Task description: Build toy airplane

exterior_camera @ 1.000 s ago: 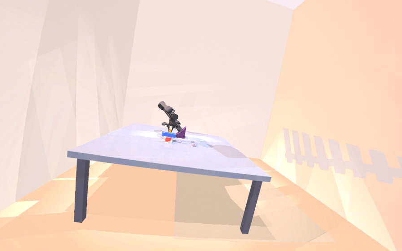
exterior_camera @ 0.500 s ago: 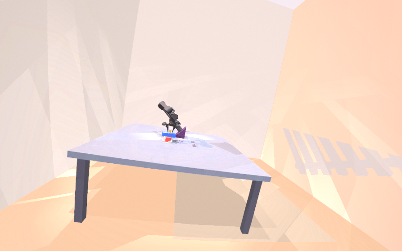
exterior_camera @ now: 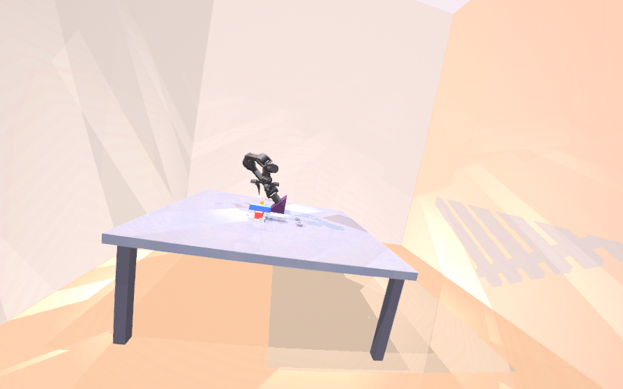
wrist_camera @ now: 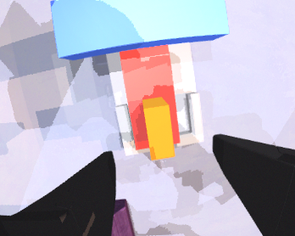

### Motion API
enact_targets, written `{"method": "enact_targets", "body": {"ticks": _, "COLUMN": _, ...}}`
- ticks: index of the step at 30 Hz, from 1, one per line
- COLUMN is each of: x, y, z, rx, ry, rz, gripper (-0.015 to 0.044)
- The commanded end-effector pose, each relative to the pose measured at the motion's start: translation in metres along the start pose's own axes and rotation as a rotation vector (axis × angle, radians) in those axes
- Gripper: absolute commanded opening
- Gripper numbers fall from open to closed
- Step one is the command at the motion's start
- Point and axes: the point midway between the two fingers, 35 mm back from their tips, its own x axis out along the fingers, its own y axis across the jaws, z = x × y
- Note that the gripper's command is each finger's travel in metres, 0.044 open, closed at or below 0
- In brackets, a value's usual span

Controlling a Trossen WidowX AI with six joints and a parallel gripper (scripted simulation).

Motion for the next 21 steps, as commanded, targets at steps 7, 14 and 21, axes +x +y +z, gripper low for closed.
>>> {"method": "enact_targets", "body": {"ticks": 7, "x": -0.0222, "y": 0.0012, "z": 0.002, "rx": 0.013, "ry": 0.006, "rz": 0.002, "gripper": 0.026}}
{"method": "enact_targets", "body": {"ticks": 14, "x": -0.0221, "y": 0.0009, "z": 0.0019, "rx": 0.013, "ry": 0.006, "rz": 0.002, "gripper": 0.026}}
{"method": "enact_targets", "body": {"ticks": 21, "x": -0.0221, "y": 0.0009, "z": 0.0019, "rx": 0.013, "ry": 0.006, "rz": 0.002, "gripper": 0.026}}
